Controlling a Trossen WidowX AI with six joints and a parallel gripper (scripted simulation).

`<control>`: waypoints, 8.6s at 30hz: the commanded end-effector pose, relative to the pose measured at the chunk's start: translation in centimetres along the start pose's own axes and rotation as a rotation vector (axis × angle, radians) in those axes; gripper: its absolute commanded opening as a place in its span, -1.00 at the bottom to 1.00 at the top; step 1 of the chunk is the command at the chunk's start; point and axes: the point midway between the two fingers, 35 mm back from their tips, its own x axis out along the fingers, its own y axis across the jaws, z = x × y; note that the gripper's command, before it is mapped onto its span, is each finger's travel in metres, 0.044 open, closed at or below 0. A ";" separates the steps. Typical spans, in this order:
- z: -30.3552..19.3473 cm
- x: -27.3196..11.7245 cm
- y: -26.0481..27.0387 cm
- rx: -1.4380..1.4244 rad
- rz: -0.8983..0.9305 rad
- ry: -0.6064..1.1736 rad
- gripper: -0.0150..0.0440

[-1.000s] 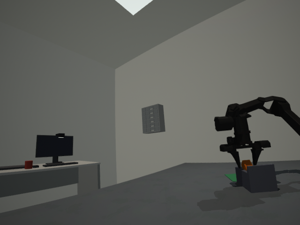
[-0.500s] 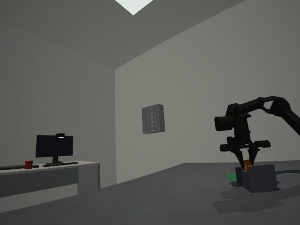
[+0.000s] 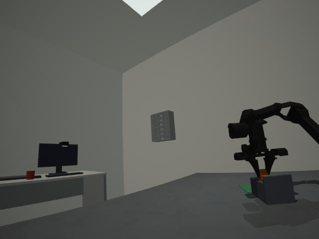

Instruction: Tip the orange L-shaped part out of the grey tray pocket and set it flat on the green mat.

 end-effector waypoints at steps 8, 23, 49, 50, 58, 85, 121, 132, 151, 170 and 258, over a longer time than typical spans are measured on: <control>0.0 -2.0 0.1 0.003 0.008 0.002 -0.49; -0.1 -4.3 0.1 0.001 0.007 0.002 -0.49; -0.1 -8.4 -0.1 -0.003 0.056 0.012 -0.49; -0.1 -8.6 -0.1 -0.003 0.060 0.012 -0.49; 1.8 -7.9 -0.4 -0.014 0.056 0.003 -0.49; 11.7 -7.9 -2.0 -0.015 0.121 -0.003 -0.49; 11.7 -7.9 -2.0 -0.015 0.121 -0.003 -0.49; 11.7 -7.9 -2.0 -0.015 0.121 -0.003 -0.49; 11.7 -7.9 -2.0 -0.015 0.121 -0.003 -0.49; 11.7 -7.9 -2.0 -0.015 0.121 -0.003 -0.49; 11.7 -7.9 -2.0 -0.015 0.121 -0.003 -0.49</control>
